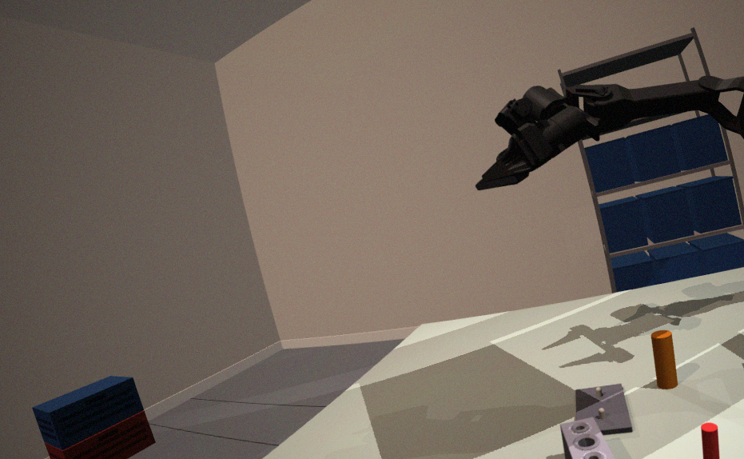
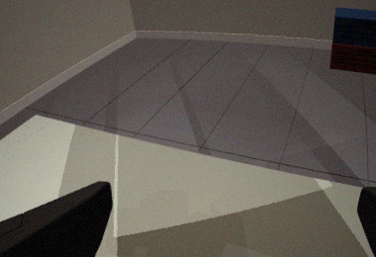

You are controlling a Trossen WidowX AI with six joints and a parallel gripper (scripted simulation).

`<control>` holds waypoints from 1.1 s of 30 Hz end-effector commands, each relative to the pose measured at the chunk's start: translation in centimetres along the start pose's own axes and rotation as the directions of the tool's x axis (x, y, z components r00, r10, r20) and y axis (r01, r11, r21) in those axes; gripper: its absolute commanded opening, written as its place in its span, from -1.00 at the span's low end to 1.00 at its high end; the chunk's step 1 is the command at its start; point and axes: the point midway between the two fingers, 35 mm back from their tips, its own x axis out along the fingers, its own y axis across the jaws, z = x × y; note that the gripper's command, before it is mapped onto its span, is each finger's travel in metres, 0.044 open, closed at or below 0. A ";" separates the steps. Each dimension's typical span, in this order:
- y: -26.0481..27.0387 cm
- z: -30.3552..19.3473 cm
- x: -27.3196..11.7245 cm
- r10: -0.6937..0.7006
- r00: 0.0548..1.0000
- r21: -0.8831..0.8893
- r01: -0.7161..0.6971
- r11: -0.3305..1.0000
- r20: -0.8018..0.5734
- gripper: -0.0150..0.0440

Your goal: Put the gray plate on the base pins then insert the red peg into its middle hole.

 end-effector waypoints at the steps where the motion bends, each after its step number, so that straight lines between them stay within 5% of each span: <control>1: 5.4 -2.8 4.4 0.121 0.969 0.378 -0.032 0.925 -0.214 1.00; 15: 15.0 -9.4 8.2 0.224 0.772 0.708 0.372 0.600 -0.594 1.00; 27: 21.8 -15.2 8.6 0.124 0.512 0.527 0.817 0.236 -0.850 1.00; 33: 24.2 -17.7 8.3 -0.006 0.367 0.367 0.930 -0.015 -0.930 1.00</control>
